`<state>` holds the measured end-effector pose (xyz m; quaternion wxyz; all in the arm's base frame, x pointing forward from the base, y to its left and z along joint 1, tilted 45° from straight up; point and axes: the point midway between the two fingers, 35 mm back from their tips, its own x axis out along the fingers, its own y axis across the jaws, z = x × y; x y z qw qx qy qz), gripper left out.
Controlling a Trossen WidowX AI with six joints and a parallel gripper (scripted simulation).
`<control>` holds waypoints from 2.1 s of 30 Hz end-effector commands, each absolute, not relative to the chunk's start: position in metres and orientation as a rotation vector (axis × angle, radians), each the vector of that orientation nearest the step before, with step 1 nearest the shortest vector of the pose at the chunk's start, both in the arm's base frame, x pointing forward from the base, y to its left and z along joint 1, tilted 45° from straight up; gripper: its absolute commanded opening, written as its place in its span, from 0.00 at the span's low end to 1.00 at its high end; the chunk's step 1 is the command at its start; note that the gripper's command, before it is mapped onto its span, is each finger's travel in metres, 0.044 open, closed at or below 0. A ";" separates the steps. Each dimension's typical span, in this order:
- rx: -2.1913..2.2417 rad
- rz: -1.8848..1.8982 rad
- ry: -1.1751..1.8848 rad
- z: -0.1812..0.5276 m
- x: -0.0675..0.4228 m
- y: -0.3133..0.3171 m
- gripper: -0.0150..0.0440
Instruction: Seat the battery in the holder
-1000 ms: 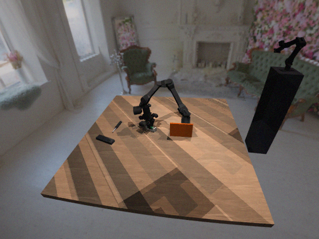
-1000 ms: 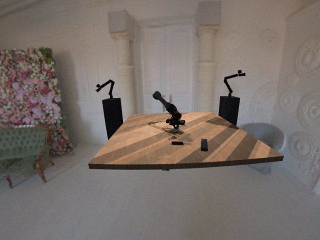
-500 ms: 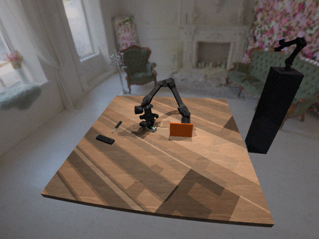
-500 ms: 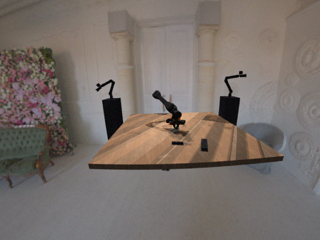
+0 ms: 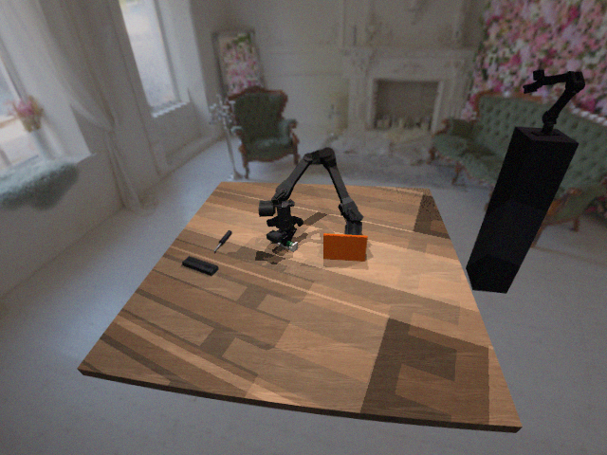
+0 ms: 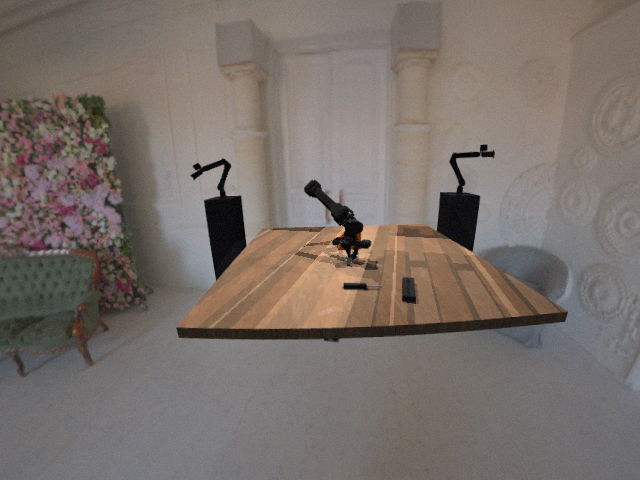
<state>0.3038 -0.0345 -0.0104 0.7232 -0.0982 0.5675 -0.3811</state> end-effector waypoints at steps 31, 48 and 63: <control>-0.241 -0.821 1.137 -0.013 0.296 -0.036 0.39; -0.245 -0.812 1.126 -0.015 0.291 -0.034 0.39; -0.244 -0.810 1.125 -0.013 0.291 -0.032 0.56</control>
